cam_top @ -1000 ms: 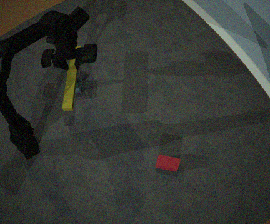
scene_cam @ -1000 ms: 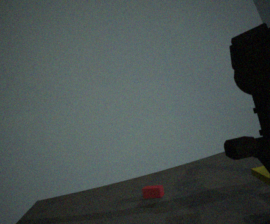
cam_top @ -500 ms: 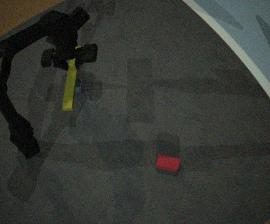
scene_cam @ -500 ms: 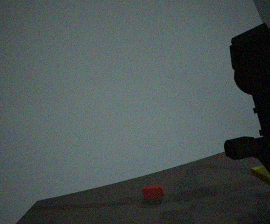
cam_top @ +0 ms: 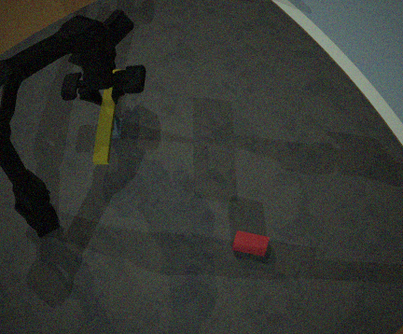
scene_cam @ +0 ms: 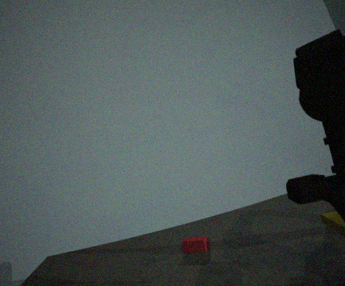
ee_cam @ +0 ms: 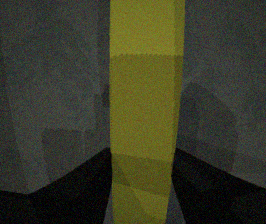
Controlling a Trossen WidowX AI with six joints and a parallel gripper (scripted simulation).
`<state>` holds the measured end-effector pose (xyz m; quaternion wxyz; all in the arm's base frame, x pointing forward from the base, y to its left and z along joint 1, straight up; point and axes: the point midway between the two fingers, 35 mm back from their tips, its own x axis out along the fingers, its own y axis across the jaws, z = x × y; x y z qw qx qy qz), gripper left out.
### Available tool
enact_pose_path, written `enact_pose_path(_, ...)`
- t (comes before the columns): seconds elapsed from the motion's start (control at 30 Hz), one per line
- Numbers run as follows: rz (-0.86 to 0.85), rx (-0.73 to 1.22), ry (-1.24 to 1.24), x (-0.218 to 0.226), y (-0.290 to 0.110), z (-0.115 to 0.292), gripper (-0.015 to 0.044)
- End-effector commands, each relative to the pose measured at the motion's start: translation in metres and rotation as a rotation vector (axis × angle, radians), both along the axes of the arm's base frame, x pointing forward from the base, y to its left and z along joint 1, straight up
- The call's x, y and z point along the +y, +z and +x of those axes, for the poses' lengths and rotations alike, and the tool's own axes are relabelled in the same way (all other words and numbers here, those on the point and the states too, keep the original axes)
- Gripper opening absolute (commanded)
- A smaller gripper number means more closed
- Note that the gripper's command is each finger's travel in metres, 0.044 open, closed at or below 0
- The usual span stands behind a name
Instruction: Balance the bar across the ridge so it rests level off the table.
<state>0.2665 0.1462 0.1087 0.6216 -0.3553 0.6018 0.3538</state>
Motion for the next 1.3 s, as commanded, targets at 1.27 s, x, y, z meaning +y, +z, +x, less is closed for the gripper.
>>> enact_pose_path(1.27,0.000,0.000,0.000,0.0000,-0.0001,0.0000,0.0169)
